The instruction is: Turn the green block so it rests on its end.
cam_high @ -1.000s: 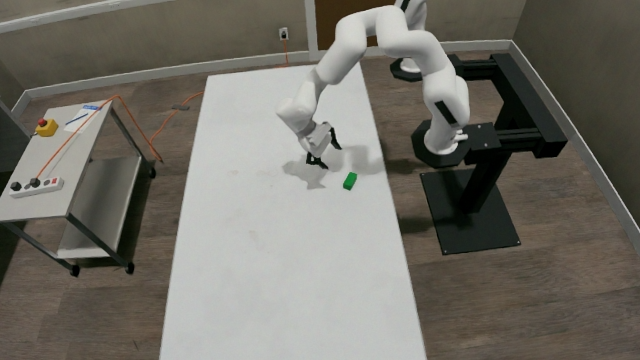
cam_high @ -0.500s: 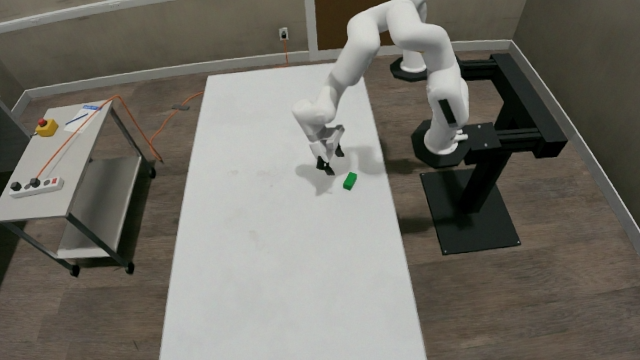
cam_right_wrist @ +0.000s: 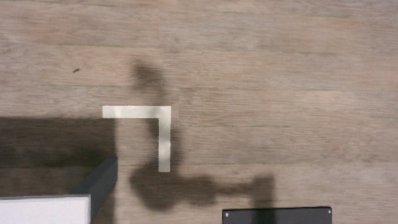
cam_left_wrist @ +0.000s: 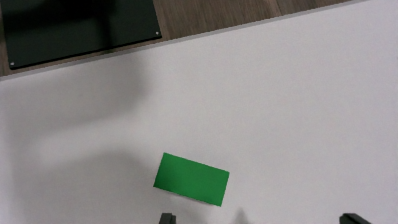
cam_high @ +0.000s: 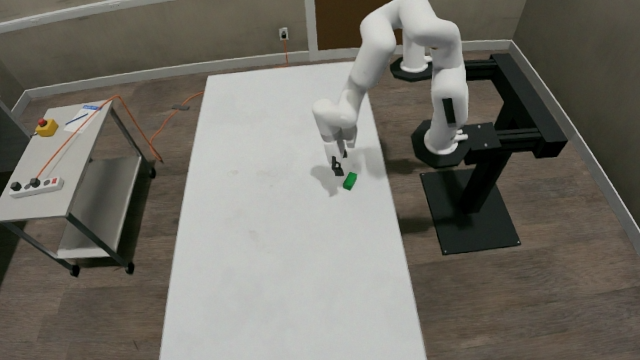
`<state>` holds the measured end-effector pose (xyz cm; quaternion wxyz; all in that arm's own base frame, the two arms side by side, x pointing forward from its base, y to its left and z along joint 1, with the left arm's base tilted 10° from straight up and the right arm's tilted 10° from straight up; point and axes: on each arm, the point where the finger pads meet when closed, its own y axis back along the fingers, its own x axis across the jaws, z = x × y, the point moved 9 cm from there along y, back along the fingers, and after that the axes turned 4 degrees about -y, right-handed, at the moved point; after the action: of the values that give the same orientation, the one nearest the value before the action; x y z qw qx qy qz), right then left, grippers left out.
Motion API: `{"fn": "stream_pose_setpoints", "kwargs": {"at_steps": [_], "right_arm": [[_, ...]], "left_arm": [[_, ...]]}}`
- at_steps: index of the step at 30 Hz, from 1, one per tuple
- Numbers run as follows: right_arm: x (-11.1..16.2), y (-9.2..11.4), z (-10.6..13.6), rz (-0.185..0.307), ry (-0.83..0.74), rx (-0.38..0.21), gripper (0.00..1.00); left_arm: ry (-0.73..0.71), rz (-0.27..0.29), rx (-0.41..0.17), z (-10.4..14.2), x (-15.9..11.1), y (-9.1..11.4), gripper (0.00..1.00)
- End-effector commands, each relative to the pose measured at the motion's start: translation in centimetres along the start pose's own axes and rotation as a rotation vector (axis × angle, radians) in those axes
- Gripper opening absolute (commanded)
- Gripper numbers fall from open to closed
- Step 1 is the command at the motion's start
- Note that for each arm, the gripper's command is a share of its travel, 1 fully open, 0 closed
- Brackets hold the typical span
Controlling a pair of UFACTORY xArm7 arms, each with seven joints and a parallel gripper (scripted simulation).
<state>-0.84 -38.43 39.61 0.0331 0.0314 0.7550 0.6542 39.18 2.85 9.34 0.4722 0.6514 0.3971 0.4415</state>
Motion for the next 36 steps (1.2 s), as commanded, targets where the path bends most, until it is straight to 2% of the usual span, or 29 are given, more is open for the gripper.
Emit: {"fn": "stream_pose_setpoints", "kwargs": {"at_steps": [1, 4, 5, 6, 9, 16, 36], "right_arm": [[0.0, 0.2, -0.1, -0.001, -0.001, 0.005, 1.0], [0.0, 0.2, -0.1, -0.001, -0.001, 0.005, 1.0], [0.0, 0.2, -0.1, -0.001, -0.001, 0.005, 1.0], [0.0, 0.2, -0.1, -0.001, -0.001, 0.005, 1.0], [0.0, 0.2, -0.1, -0.001, -0.001, 0.005, 1.0], [0.0, 0.2, -0.1, -0.001, -0.001, 0.005, 1.0], [0.0, 0.2, -0.1, -0.001, -0.001, 0.005, 1.0]], "left_arm": [[0.106, 0.004, -0.104, -1.8, -0.8, -0.1, 1.0], [0.106, 0.004, -0.104, -1.8, -0.8, -0.1, 1.0], [0.144, -0.01, -0.135, -2.5, -1.2, -0.2, 1.0], [0.144, -0.01, -0.135, -2.5, -1.2, -0.2, 1.0], [0.204, -0.036, -0.182, -3.6, -1.9, -0.2, 1.0], [0.255, -0.064, -0.22, -4.6, -2.6, -0.2, 1.0], [0.257, -0.066, -0.222, -4.6, -2.7, -0.2, 1.0]]}}
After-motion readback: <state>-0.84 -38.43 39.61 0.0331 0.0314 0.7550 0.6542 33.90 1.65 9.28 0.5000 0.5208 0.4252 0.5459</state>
